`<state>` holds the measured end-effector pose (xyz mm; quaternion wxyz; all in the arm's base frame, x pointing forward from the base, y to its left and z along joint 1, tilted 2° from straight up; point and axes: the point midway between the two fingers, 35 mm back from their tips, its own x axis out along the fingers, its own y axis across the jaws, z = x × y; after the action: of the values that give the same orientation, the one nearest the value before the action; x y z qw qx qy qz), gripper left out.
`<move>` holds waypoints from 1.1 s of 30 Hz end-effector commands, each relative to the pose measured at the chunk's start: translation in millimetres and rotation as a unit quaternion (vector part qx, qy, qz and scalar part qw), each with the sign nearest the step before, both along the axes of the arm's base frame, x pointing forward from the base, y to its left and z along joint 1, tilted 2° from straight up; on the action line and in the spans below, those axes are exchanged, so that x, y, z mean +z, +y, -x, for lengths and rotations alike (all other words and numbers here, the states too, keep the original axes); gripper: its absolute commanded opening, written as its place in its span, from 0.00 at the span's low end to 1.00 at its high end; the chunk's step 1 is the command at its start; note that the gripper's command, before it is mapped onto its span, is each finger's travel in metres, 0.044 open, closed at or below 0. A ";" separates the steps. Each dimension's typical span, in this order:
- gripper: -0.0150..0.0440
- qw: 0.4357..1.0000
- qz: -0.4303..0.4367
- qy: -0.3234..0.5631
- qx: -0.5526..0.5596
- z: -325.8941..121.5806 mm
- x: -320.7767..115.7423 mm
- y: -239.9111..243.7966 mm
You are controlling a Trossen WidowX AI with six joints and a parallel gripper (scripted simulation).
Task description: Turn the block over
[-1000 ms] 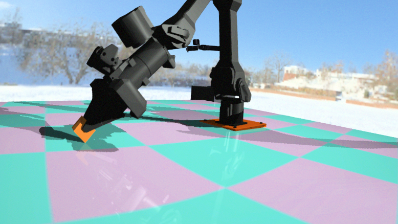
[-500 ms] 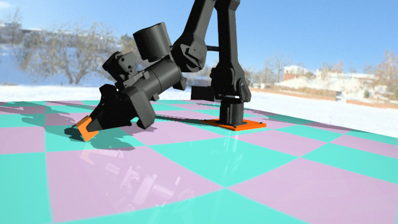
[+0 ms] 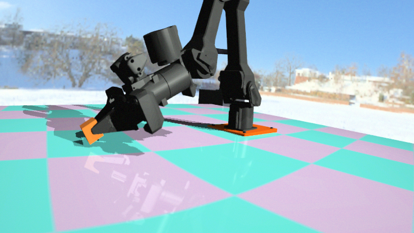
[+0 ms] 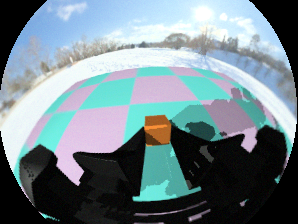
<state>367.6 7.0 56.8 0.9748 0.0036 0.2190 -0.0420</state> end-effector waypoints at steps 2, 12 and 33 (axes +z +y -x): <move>0.25 1.000 0.004 0.000 0.000 1.0 -0.7 -0.5; 0.70 1.000 0.004 0.000 0.000 1.0 -0.7 -0.5; 1.00 1.000 0.004 0.000 0.000 1.0 -0.7 -0.5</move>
<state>367.0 6.9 56.3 0.9747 0.0033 0.2194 -0.0423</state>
